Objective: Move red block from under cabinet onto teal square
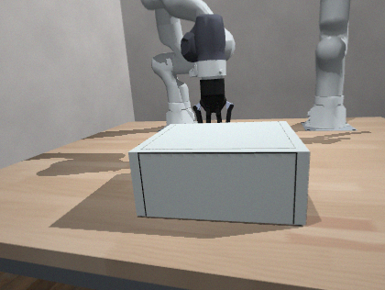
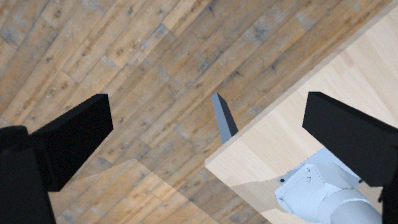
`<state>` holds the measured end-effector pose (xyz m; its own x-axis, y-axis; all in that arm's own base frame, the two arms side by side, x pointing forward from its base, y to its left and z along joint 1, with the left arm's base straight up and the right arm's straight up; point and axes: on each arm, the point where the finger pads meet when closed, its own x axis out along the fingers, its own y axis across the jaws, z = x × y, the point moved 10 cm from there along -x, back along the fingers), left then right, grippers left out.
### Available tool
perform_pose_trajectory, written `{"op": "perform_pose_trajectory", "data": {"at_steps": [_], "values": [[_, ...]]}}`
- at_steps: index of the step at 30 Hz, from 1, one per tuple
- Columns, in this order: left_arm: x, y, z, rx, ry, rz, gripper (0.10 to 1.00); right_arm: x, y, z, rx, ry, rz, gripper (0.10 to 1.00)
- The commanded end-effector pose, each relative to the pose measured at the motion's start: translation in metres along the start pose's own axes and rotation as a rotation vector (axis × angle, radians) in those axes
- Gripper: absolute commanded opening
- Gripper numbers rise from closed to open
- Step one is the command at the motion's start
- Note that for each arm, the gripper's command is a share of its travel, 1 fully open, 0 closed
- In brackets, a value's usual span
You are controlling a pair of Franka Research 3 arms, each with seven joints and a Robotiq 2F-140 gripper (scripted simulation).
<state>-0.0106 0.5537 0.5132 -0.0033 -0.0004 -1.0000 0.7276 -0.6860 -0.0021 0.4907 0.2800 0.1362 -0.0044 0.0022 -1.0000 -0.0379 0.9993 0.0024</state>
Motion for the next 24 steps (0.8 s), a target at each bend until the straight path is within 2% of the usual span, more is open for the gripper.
{"op": "perform_pose_trajectory", "data": {"at_steps": [1,24], "values": [[-0.0001,0.0000,0.0000,0.000,0.000,0.000,1.000,-0.0015,0.0000,0.0016,-0.006,-0.004,-0.002,0.099],[-0.0001,0.0000,0.0000,0.000,0.000,0.000,1.000,-0.0015,0.0044,0.0015,-0.007,-0.004,-0.002,0.099]]}}
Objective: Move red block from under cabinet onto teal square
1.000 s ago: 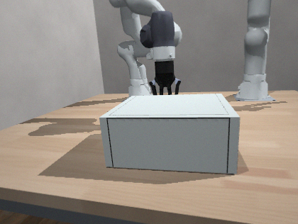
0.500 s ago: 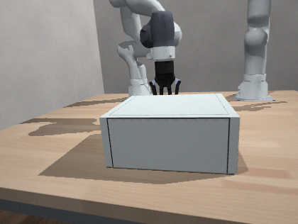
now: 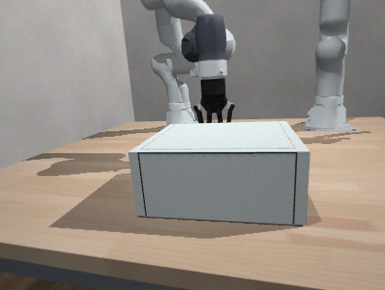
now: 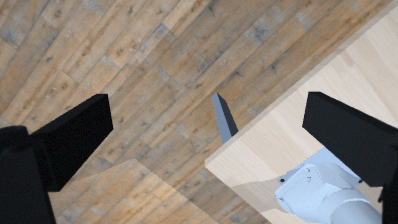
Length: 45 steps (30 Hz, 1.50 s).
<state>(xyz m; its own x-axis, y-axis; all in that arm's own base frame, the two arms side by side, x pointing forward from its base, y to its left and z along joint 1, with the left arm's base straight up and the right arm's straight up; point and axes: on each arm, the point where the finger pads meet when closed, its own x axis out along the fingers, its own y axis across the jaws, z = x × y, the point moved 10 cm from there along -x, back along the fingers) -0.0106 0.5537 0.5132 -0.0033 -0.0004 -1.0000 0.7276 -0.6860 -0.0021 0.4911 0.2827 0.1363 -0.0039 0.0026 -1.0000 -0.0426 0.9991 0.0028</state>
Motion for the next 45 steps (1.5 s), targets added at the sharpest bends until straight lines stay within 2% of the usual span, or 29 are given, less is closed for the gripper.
{"op": "perform_pose_trajectory", "data": {"at_steps": [1,28,45], "values": [[0.000,0.000,0.000,0.000,0.000,0.000,1.000,-0.001,0.003,0.001,-0.003,-0.004,-0.003,0.099],[0.000,0.000,0.000,0.000,0.000,0.000,1.000,-0.001,0.067,0.000,-0.019,-0.004,-0.003,0.099],[0.000,0.000,0.000,0.000,0.000,0.000,1.000,-0.001,0.076,0.000,-0.021,-0.004,-0.003,0.099]]}}
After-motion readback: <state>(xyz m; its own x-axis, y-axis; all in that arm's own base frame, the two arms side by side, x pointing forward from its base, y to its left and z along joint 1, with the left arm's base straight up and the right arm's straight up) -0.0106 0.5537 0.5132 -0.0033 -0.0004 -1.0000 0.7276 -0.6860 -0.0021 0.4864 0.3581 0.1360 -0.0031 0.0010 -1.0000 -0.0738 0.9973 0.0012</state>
